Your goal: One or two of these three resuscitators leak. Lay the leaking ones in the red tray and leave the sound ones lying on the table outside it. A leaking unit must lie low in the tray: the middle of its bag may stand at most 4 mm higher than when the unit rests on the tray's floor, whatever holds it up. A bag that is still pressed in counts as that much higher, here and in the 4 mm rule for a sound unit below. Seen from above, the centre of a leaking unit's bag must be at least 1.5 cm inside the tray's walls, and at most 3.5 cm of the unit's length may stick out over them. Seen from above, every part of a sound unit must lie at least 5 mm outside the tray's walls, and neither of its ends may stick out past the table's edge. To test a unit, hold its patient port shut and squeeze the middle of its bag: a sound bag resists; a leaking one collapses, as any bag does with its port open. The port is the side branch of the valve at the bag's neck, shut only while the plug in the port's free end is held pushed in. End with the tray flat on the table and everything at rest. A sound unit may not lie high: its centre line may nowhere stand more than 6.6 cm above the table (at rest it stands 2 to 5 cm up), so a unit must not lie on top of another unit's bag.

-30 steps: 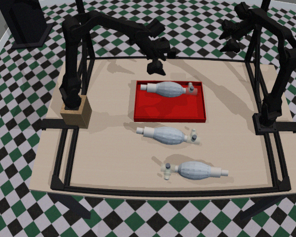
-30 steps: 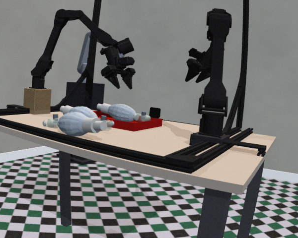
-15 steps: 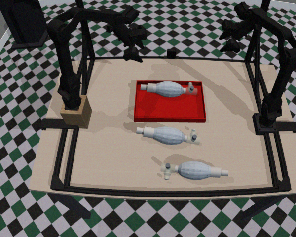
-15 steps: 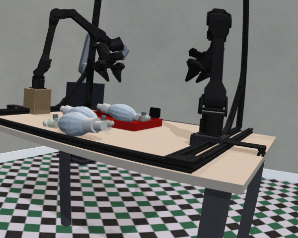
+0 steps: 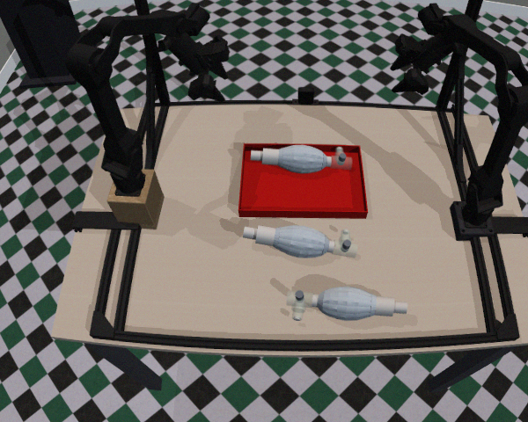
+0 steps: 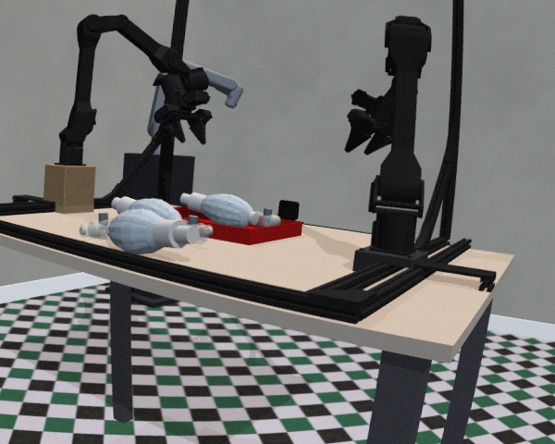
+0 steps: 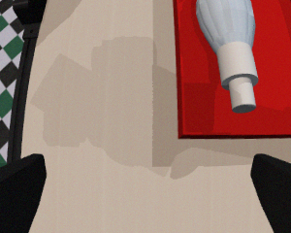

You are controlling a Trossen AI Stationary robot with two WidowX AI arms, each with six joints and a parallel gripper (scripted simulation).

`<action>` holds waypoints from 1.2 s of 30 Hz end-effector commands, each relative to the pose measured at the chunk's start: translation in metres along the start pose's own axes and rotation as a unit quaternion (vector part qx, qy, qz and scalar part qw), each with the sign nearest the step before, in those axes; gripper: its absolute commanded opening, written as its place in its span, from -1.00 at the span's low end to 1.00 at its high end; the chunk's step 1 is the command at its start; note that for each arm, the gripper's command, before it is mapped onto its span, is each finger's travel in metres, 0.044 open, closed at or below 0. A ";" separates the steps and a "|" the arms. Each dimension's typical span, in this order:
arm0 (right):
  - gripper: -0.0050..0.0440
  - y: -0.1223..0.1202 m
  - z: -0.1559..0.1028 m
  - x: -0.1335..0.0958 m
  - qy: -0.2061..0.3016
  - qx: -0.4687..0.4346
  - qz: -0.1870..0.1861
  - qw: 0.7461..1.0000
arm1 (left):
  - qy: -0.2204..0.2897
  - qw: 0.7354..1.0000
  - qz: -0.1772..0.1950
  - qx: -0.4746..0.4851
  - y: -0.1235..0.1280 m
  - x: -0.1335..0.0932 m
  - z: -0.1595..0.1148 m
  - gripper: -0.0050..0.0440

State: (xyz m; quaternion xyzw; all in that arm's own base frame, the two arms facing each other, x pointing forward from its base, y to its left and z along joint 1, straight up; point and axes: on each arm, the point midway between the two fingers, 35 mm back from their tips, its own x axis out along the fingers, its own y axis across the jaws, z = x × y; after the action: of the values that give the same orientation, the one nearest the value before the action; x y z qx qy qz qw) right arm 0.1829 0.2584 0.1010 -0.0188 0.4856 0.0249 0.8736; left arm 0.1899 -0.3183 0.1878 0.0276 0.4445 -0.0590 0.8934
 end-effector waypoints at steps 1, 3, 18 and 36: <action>0.87 -0.014 0.024 0.026 0.020 0.013 -0.013 1.000 | 0.000 1.000 -0.002 -0.001 0.000 -0.001 0.000 1.00; 0.87 -0.024 0.038 0.041 0.032 0.018 -0.016 0.999 | 0.000 1.000 -0.002 -0.001 0.000 -0.001 0.000 1.00; 0.87 -0.090 0.095 0.099 0.062 0.047 -0.021 0.997 | 0.000 1.000 0.000 -0.002 0.000 0.000 0.000 1.00; 0.87 -0.213 0.144 0.155 0.058 0.075 -0.011 0.995 | 0.000 1.000 0.000 -0.001 0.000 0.000 0.000 1.00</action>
State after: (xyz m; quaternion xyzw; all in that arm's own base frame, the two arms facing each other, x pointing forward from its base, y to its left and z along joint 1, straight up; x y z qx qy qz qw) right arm 0.3841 0.0936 0.0544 0.0299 0.5373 -0.0107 0.8428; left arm 0.1903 -0.3180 0.1881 0.0269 0.4443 -0.0586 0.8935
